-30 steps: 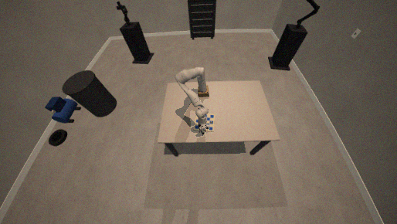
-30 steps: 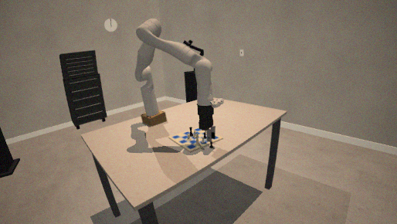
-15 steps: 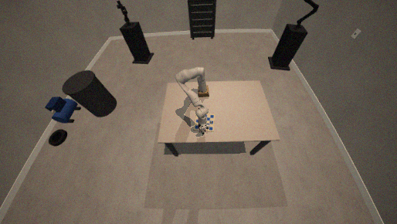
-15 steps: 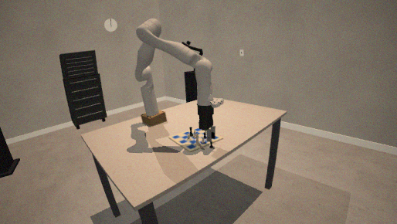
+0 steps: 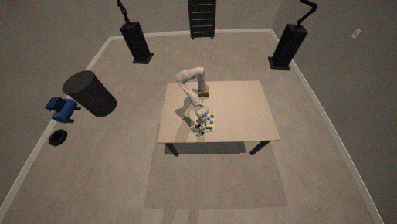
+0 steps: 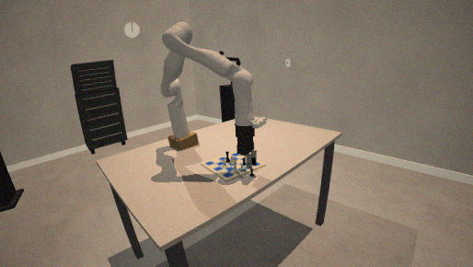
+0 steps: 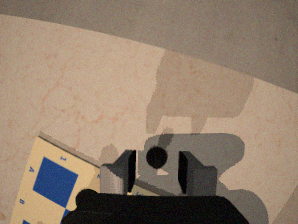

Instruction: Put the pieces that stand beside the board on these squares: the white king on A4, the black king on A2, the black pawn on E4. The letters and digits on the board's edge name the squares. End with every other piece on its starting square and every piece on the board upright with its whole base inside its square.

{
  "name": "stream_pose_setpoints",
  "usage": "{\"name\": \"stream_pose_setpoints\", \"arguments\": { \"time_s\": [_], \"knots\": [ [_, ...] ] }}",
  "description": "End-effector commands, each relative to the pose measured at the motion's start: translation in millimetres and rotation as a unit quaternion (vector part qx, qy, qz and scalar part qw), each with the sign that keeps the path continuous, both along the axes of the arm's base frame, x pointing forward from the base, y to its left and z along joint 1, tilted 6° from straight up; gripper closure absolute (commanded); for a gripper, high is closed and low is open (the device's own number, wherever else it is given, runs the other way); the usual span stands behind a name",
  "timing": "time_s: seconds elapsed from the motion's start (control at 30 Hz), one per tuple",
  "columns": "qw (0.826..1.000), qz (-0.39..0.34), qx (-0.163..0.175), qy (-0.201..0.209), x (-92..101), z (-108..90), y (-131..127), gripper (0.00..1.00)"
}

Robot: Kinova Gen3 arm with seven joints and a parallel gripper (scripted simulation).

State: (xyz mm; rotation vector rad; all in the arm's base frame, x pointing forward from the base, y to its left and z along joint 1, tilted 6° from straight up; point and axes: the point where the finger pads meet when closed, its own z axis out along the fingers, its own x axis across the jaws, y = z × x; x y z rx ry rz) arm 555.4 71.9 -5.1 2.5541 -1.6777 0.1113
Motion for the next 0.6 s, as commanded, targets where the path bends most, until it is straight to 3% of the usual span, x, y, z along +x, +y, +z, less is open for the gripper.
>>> {"name": "stream_pose_setpoints", "arguments": {
  "time_s": [0.0,0.57],
  "knots": [
    [1.0,-0.003,0.0,-0.003,2.7,-0.5,0,0.32],
    [1.0,-0.002,0.0,-0.002,2.0,-24.6,-3,0.32]
  ]
}}
